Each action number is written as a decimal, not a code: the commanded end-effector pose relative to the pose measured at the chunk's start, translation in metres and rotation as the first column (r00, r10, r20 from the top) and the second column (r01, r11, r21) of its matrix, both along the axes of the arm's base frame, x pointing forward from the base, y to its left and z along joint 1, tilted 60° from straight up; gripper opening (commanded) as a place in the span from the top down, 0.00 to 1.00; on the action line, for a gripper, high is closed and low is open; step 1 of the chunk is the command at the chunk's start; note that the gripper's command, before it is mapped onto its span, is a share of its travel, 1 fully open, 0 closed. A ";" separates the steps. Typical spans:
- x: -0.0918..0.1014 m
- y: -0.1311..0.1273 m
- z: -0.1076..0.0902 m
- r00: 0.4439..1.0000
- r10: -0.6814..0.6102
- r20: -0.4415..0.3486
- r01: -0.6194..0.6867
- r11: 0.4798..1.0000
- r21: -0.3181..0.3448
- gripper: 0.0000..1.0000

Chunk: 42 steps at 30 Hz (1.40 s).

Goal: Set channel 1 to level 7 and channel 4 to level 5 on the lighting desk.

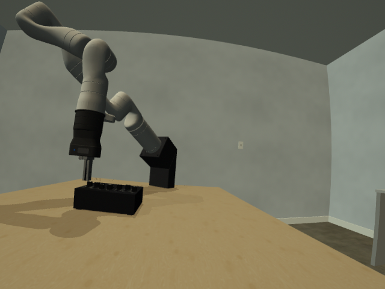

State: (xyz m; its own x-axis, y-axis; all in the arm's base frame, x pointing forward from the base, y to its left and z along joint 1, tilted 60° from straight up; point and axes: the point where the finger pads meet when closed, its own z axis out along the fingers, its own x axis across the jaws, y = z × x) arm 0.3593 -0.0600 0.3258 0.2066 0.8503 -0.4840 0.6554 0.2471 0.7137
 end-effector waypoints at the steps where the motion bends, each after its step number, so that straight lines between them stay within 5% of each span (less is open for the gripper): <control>1: 0.000 0.000 0.000 1.000 0.001 0.001 -0.001 1.000 0.000 1.00; 42: 0.008 -0.005 -0.005 1.000 0.001 0.001 -0.001 1.000 0.000 1.00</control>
